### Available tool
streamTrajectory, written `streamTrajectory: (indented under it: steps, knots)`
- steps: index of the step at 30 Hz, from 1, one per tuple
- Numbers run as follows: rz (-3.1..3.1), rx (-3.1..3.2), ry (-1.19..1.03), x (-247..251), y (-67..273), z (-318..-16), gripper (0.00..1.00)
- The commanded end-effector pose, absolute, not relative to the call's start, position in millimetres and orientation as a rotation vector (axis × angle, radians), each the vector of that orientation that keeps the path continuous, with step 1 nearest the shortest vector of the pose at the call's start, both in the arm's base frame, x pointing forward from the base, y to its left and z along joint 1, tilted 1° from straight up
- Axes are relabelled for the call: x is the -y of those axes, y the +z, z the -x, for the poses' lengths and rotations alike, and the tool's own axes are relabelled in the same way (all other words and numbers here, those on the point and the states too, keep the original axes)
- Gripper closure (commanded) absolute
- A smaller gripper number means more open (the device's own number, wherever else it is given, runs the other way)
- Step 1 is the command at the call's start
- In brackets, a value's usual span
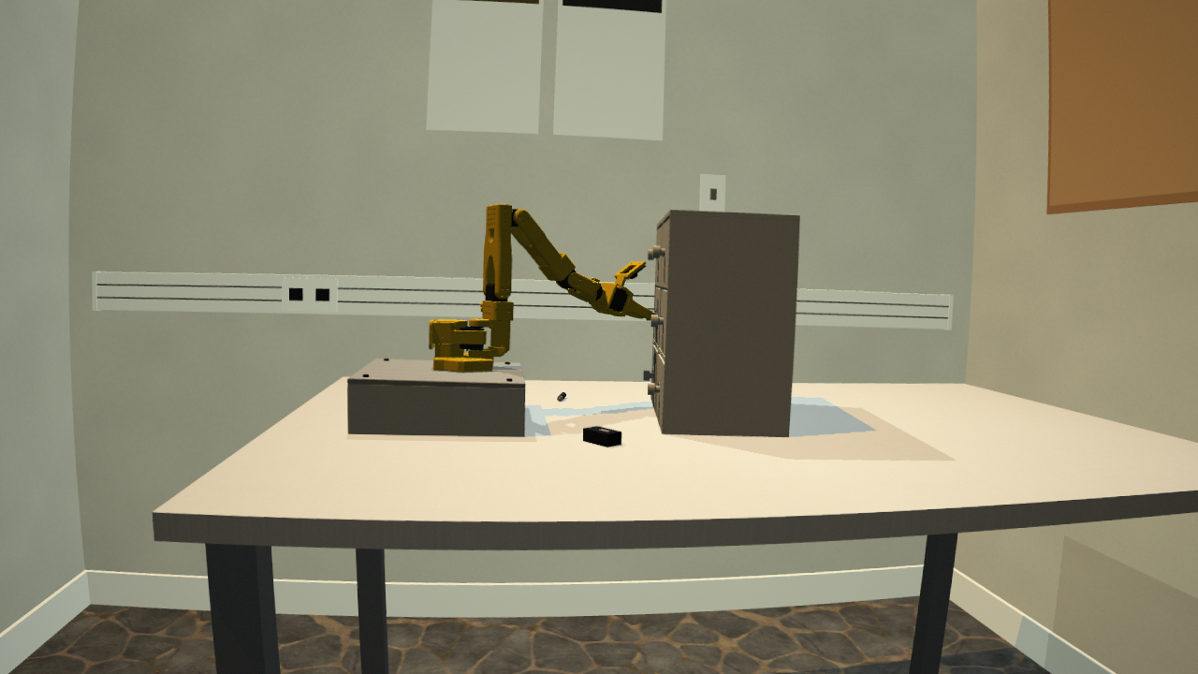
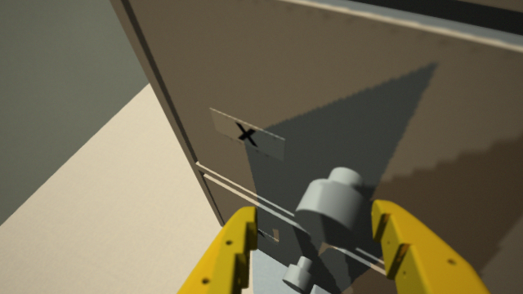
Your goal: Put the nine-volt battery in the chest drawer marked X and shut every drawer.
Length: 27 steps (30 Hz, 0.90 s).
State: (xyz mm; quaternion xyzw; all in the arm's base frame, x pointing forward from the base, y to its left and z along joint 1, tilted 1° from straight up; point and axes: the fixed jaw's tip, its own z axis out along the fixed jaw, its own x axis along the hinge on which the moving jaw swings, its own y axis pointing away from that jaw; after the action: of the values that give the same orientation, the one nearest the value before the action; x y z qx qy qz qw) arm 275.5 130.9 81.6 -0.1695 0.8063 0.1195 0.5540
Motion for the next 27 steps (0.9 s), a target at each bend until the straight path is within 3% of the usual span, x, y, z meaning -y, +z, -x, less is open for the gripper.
streamTrajectory:
  steps: [1, 27]
  knots:
    - [0.350, -1.886, 0.262, -121.9, 88.7, -286.6, 0.79]
    - [0.344, -1.887, 0.258, -120.5, 91.4, -287.8, 0.79]
